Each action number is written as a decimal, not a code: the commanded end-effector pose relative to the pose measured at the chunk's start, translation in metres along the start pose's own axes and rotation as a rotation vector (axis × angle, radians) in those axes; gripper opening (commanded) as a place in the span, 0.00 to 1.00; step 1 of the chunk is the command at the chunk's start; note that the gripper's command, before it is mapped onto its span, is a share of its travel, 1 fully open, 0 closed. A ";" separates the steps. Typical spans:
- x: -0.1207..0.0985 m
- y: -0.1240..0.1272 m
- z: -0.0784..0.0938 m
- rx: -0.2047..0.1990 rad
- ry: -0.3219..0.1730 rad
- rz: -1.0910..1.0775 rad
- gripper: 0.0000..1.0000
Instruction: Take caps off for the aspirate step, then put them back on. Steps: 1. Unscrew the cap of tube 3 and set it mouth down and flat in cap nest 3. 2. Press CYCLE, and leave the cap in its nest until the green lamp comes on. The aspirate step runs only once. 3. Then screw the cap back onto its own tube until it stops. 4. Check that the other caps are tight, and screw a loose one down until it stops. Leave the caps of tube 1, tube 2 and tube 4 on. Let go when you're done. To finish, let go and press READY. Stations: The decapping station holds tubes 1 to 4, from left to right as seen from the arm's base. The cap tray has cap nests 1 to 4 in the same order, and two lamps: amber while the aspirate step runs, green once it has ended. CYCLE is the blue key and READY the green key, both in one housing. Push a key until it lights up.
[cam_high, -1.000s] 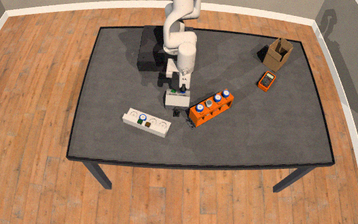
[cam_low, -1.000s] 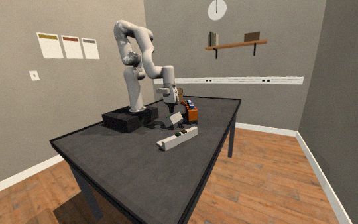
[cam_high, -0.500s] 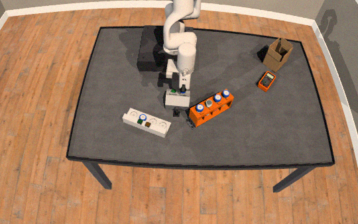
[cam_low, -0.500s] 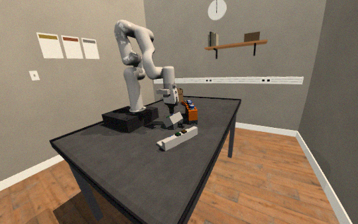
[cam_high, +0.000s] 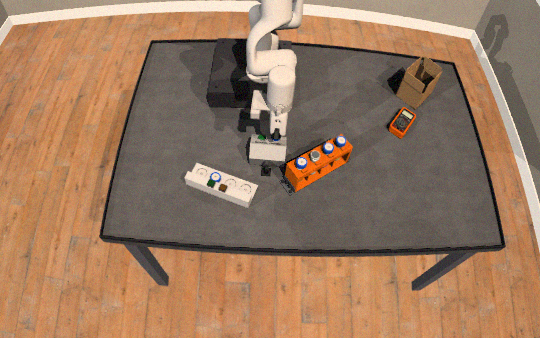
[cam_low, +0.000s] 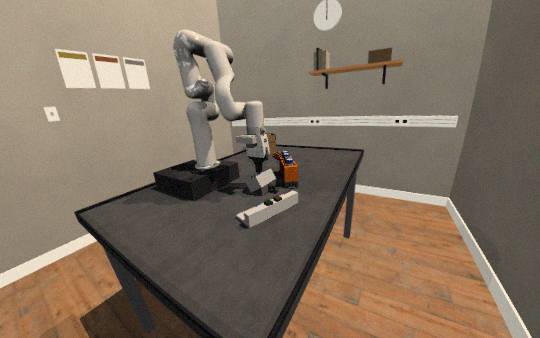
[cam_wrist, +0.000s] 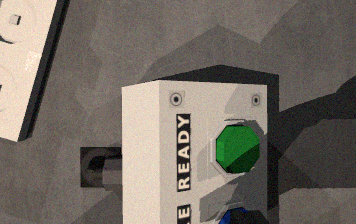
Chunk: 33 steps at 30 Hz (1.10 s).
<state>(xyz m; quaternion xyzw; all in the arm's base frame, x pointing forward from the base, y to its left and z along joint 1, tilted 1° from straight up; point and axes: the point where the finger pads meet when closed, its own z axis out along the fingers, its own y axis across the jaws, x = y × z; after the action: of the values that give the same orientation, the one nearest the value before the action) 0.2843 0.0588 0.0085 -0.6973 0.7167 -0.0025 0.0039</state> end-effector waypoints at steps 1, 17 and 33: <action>0.000 -0.001 0.000 0.003 0.002 0.000 0.00; 0.000 -0.001 0.002 0.003 0.002 0.000 0.00; 0.000 -0.001 -0.027 0.003 0.002 0.000 0.00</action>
<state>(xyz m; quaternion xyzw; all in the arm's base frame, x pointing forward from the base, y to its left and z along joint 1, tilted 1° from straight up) 0.2841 0.0589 0.0339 -0.6973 0.7167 -0.0025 0.0039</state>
